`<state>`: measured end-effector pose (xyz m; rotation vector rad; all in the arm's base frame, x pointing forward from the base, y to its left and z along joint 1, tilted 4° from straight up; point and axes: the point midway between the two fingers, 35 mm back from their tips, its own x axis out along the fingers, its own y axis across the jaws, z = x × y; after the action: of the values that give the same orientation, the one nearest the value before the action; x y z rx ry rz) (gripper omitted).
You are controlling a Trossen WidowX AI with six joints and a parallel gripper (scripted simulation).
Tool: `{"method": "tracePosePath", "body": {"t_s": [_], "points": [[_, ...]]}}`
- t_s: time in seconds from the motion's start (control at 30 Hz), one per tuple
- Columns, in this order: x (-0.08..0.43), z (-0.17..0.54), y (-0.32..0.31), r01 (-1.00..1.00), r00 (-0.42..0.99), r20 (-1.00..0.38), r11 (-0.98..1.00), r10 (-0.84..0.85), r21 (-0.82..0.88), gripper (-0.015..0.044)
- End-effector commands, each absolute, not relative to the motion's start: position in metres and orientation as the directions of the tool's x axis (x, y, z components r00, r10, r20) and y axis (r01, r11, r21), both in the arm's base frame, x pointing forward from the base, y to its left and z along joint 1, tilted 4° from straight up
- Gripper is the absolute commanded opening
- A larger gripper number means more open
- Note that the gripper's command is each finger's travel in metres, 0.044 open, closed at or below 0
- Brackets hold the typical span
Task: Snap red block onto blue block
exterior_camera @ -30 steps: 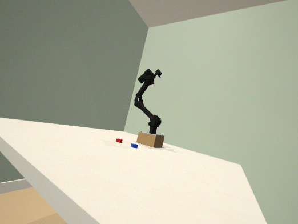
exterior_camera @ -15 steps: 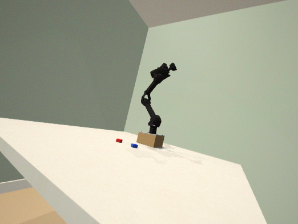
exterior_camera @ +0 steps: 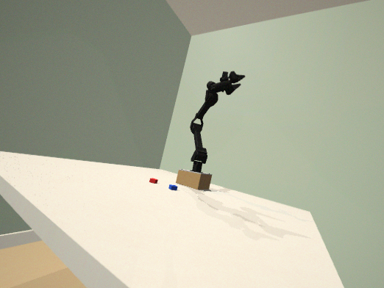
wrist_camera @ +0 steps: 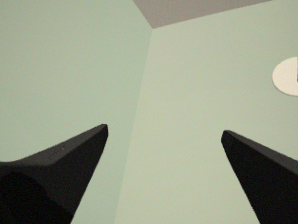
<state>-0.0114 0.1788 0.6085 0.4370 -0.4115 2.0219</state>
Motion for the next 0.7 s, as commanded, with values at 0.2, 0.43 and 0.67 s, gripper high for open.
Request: {"method": "tracePosePath", "body": {"t_s": [0.2, 0.43, 0.67], "points": [[0.121, 0.560, 0.236, -0.989, -0.024, 0.396, -0.078, 0.918, 0.123, 0.0440], [0.218, 0.504, 0.240, -0.945, 0.290, 0.255, 0.235, 0.922, 0.226, 0.0440], [0.305, 0.430, 0.215, -0.804, 0.561, 0.043, 0.532, 0.827, 0.265, 0.0440]]}}
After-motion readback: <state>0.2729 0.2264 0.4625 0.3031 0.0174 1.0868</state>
